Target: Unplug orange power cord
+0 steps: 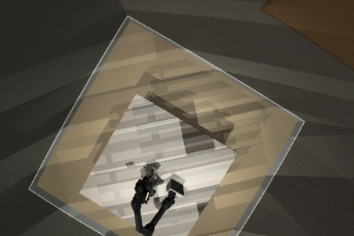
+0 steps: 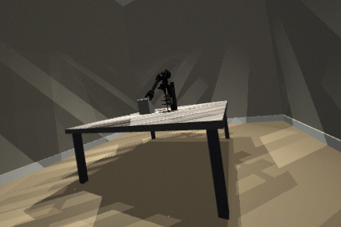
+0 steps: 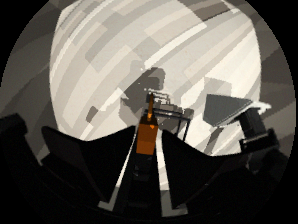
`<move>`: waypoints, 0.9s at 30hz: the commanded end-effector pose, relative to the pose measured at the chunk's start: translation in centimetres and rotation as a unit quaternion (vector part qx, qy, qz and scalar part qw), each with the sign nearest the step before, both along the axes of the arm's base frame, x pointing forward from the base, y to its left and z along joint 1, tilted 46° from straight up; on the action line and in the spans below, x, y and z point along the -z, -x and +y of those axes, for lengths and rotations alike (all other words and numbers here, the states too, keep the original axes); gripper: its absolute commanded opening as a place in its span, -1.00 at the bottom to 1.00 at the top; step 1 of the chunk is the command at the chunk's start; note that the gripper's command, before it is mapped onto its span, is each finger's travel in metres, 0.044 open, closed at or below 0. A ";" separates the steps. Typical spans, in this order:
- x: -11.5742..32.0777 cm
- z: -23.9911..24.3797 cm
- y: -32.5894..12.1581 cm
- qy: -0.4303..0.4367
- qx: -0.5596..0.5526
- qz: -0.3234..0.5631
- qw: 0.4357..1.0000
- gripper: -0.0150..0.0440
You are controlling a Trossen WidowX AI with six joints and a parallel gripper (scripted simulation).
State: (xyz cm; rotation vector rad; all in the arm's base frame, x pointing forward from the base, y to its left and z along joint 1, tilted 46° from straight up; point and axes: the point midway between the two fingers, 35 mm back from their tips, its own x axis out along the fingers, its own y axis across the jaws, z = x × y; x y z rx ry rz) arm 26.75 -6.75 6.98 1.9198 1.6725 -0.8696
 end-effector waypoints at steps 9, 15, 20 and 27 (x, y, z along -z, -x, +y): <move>-0.4 0.8 -0.1 -0.003 0.002 0.001 1.000 0.05; 0.2 1.4 -0.2 -0.004 0.002 0.001 1.000 0.05; 0.1 1.3 -0.1 -0.001 0.000 0.001 1.000 -0.22; 0.1 1.3 -0.1 -0.001 0.000 0.001 1.000 -0.37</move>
